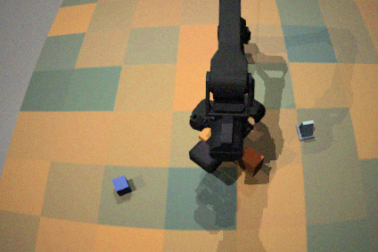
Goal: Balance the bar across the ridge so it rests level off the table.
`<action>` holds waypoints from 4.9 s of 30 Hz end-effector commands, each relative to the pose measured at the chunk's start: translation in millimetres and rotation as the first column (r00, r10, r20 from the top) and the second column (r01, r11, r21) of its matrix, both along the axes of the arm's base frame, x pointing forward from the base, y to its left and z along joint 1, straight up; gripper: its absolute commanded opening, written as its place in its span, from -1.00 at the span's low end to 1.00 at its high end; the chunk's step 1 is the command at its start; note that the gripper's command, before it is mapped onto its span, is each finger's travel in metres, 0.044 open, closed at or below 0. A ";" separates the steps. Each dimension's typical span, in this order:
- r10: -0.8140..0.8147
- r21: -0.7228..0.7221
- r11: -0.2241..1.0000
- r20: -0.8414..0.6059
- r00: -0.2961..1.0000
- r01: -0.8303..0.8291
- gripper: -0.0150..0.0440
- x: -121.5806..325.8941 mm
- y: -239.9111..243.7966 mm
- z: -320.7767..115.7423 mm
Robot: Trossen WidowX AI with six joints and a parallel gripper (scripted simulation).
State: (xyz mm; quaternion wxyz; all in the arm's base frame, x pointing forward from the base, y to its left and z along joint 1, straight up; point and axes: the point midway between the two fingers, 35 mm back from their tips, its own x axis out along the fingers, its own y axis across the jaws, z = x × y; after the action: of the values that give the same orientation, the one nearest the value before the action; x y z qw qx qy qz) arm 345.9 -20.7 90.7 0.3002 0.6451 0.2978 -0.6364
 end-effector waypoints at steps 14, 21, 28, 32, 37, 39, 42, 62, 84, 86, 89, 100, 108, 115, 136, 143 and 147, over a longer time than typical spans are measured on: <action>-0.005 -0.003 1.000 0.014 1.000 0.005 -0.49 -3.4 -0.4 48.7; 0.093 -0.005 0.996 0.014 0.996 -0.093 -0.49 -5.4 8.3 52.6; 0.361 -0.011 0.932 0.012 0.932 -0.361 -0.49 -9.9 32.1 52.9; 0.504 -0.014 0.864 0.011 0.864 -0.504 -0.49 -13.1 45.1 53.1; 0.664 -0.017 0.748 0.009 0.748 -0.663 -0.49 -17.4 60.6 53.2; 0.721 -0.018 0.693 0.008 0.693 -0.720 -0.49 -19.1 66.5 53.3; 0.798 -0.020 0.603 0.006 0.603 -0.797 -0.49 -21.9 75.3 53.3; 0.990 -0.027 -0.143 -0.007 -0.142 -0.989 -0.49 -38.0 131.4 53.6; 0.673 -0.028 -0.739 -0.020 -0.739 -0.673 -0.49 -45.8 200.3 55.0; 0.672 -0.028 -0.740 -0.020 -0.740 -0.672 -0.49 -45.7 201.7 54.8; 0.672 -0.028 -0.740 -0.020 -0.740 -0.672 -0.49 -45.5 202.1 52.4; 0.672 -0.029 -0.740 -0.020 -0.740 -0.672 -0.49 -44.5 204.4 35.0; 0.672 -0.029 -0.741 -0.020 -0.740 -0.671 -0.49 -44.6 204.9 22.0; 0.672 -0.028 -0.741 -0.020 -0.740 -0.671 -0.49 -45.1 205.0 11.7; 0.672 -0.028 -0.741 -0.020 -0.740 -0.671 -0.49 -45.1 205.1 11.6; 0.672 -0.028 -0.741 -0.020 -0.740 -0.671 -0.49 -45.1 205.1 11.0; 0.672 -0.028 -0.741 -0.020 -0.740 -0.671 -0.49 -45.1 205.1 10.7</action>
State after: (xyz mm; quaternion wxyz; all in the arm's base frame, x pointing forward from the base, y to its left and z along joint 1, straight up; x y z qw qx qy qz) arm 300.7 184.1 102.1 0.7142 -0.0433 0.6967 0.0521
